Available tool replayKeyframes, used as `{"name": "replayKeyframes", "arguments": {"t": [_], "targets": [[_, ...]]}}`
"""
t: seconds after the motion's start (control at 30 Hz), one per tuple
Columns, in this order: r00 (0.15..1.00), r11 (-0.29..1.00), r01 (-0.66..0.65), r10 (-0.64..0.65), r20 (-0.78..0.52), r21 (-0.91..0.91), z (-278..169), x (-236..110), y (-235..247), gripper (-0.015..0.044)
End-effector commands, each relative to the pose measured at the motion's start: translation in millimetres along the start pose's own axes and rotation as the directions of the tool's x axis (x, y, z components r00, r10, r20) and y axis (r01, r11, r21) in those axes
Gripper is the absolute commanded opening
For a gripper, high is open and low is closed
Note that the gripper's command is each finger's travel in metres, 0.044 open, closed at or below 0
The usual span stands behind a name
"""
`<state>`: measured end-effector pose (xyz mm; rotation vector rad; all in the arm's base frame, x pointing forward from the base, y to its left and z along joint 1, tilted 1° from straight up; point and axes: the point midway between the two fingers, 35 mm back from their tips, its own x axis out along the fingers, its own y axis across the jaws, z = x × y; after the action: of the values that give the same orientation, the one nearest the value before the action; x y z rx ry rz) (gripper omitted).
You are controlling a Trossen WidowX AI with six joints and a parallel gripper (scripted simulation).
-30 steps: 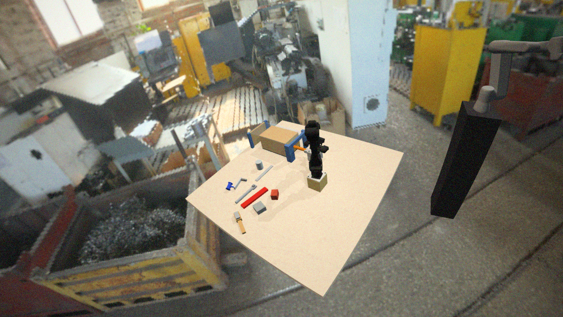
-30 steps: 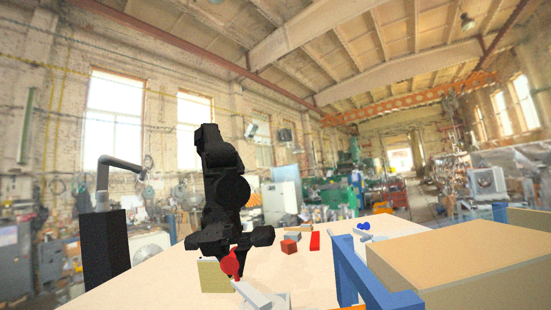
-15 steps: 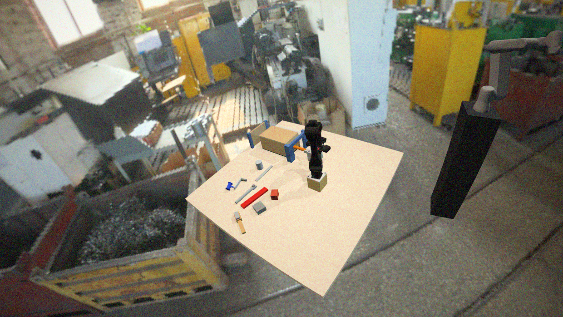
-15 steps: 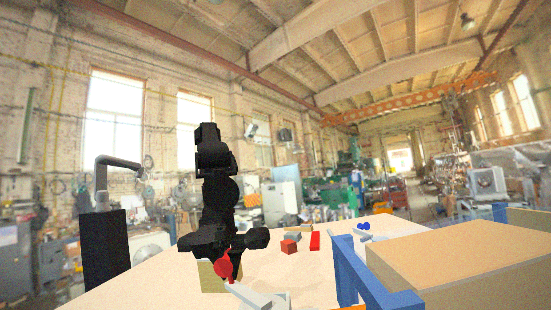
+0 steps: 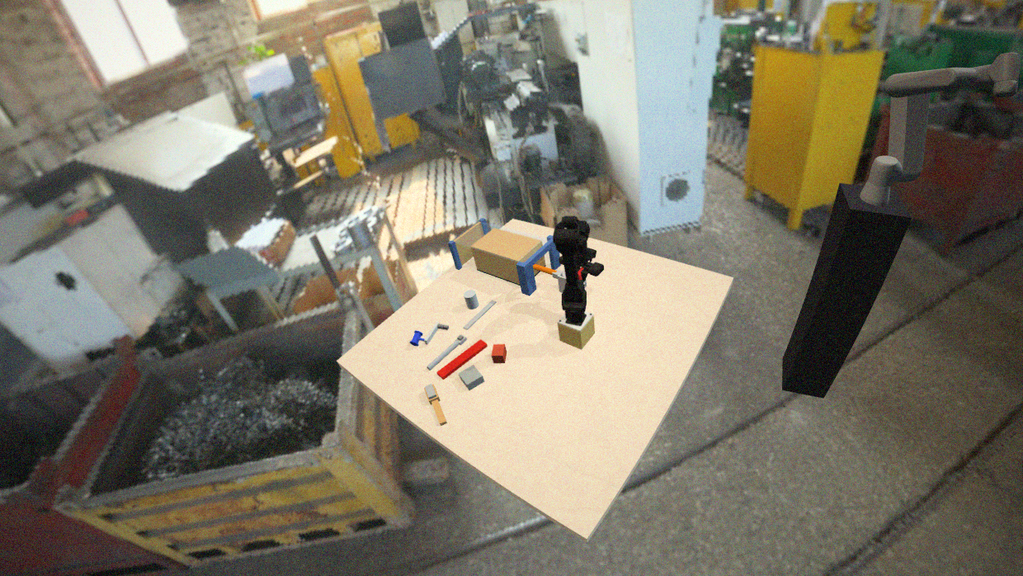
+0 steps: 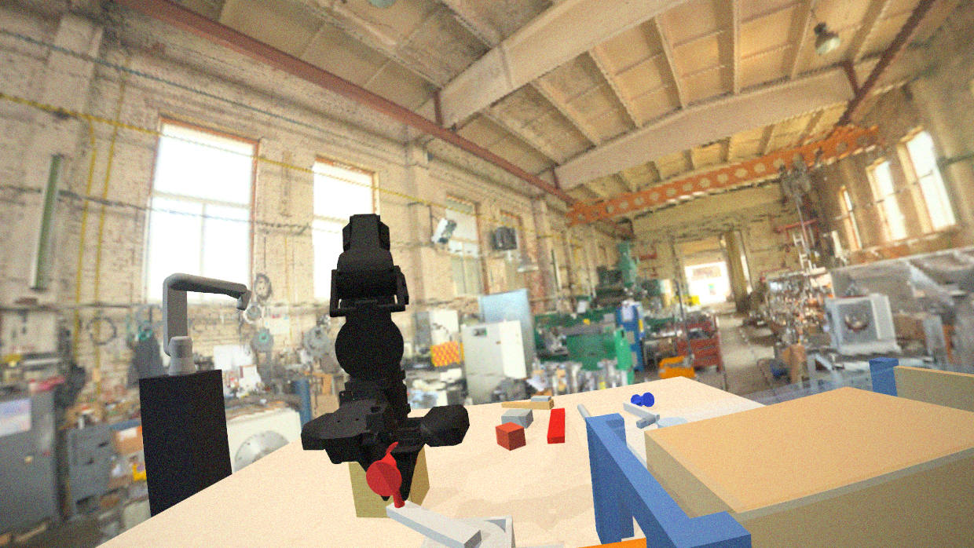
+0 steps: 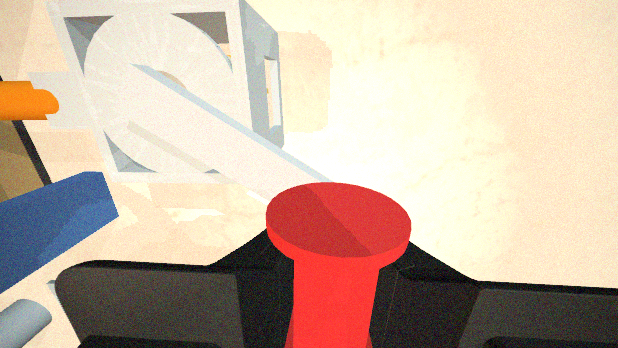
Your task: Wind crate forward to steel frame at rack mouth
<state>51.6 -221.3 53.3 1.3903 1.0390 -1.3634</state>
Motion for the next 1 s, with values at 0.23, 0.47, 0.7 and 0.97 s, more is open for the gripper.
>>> {"name": "replayKeyframes", "arguments": {"t": [0.23, 0.47, 0.7, 0.97], "targets": [[0.999, 1.0, 0.022, -0.022, 0.023, 0.016, 20, -2, -10, 0.0], [0.999, 1.0, 0.022, -0.022, 0.024, 0.016, 27, -2, -12, 0.0], [0.999, 1.0, 0.022, -0.023, 0.025, 0.016, 36, -2, -13, 0.0], [0.999, 1.0, 0.022, -0.023, 0.025, 0.016, 45, -3, -13, 0.0]]}}
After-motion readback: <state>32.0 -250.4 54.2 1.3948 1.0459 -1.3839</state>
